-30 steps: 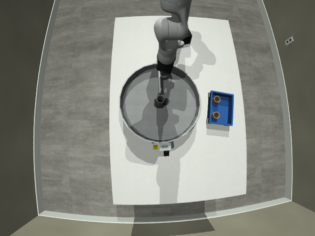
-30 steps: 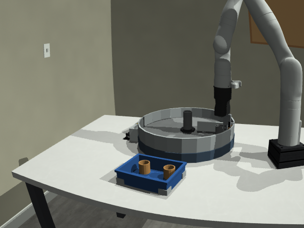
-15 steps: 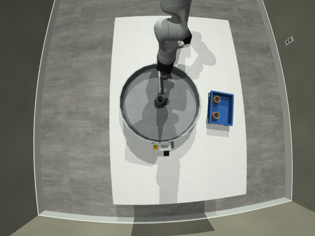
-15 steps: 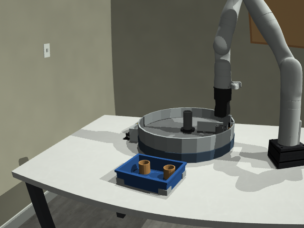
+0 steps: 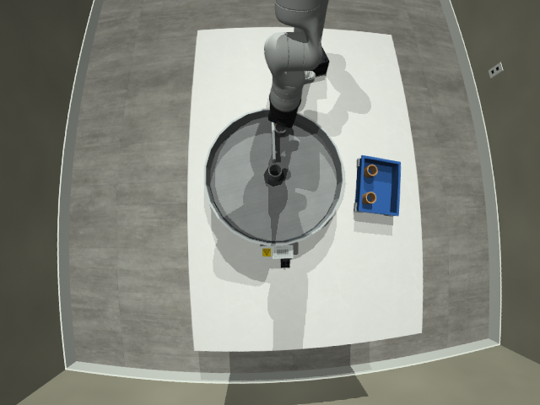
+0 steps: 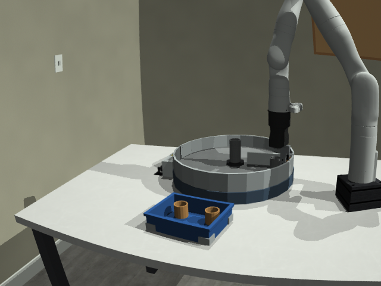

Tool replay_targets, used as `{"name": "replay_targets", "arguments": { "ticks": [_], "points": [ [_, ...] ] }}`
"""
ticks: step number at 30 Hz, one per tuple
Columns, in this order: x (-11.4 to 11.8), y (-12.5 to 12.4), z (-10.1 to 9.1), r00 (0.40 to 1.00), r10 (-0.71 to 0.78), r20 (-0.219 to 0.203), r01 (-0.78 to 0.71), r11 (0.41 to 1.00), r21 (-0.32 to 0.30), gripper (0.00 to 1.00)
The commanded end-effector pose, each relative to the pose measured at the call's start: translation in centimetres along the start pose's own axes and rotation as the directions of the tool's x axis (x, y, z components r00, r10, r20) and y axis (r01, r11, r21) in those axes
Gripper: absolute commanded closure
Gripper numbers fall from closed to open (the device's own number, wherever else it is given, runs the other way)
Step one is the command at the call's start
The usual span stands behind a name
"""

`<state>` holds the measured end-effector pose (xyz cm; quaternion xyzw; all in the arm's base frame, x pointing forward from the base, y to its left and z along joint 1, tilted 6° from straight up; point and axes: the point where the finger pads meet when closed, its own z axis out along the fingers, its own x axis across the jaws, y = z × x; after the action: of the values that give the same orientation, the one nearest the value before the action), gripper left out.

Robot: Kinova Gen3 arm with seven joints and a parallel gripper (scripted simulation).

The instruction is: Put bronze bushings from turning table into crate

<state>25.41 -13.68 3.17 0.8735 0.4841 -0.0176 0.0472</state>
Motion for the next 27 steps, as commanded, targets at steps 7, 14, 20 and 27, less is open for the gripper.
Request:
{"name": "replay_targets", "arguments": {
  "ticks": [7, 14, 20, 27],
  "points": [
    [0.01, 0.04, -0.03, 1.0, 0.0, 0.0, 0.0, 1.0, -0.001, 1.0],
    [0.01, 0.04, -0.03, 1.0, 0.0, 0.0, 0.0, 1.0, -0.001, 1.0],
    [0.3, 0.02, -0.04, 1.0, -0.004, -0.004, 0.004, 1.0, -0.002, 1.0],
    [0.3, 0.02, -0.04, 1.0, -0.004, -0.004, 0.004, 1.0, -0.002, 1.0]
  ]
}}
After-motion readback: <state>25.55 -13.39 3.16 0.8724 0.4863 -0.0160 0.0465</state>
